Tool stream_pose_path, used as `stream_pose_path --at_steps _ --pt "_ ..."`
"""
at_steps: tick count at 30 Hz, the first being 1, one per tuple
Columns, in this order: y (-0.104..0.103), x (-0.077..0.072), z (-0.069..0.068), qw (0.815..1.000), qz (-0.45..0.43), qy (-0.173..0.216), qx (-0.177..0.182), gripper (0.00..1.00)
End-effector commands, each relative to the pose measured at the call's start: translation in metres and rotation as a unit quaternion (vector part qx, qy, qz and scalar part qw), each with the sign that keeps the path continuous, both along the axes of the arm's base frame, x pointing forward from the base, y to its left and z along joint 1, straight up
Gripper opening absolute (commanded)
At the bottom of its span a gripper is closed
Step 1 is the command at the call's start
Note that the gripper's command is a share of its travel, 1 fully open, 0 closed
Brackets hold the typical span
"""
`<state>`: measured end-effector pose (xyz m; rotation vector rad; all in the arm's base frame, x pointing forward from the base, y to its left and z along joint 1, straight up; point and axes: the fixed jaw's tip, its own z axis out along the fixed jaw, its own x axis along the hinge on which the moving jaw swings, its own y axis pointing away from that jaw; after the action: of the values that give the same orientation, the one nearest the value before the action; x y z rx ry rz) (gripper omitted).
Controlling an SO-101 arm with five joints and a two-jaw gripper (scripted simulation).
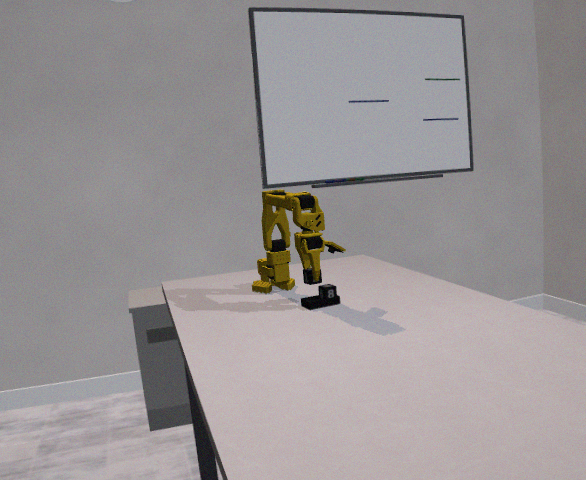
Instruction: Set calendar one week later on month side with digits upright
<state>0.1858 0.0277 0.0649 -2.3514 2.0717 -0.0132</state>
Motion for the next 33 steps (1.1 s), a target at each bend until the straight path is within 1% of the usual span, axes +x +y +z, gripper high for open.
stream_pose_path --at_steps 1,7,16,24,33 --pt "0.002 0.003 0.003 1.000 0.007 -0.016 0.003 0.00" --pt "0.001 0.003 0.003 1.000 0.007 -0.016 0.003 0.00" --pt "0.001 0.001 -0.003 1.000 0.006 -0.016 0.003 0.00" --pt "0.001 0.001 -0.003 1.000 0.006 -0.016 0.003 0.00" --pt "0.000 0.001 -0.009 1.000 0.005 -0.016 0.003 0.00"
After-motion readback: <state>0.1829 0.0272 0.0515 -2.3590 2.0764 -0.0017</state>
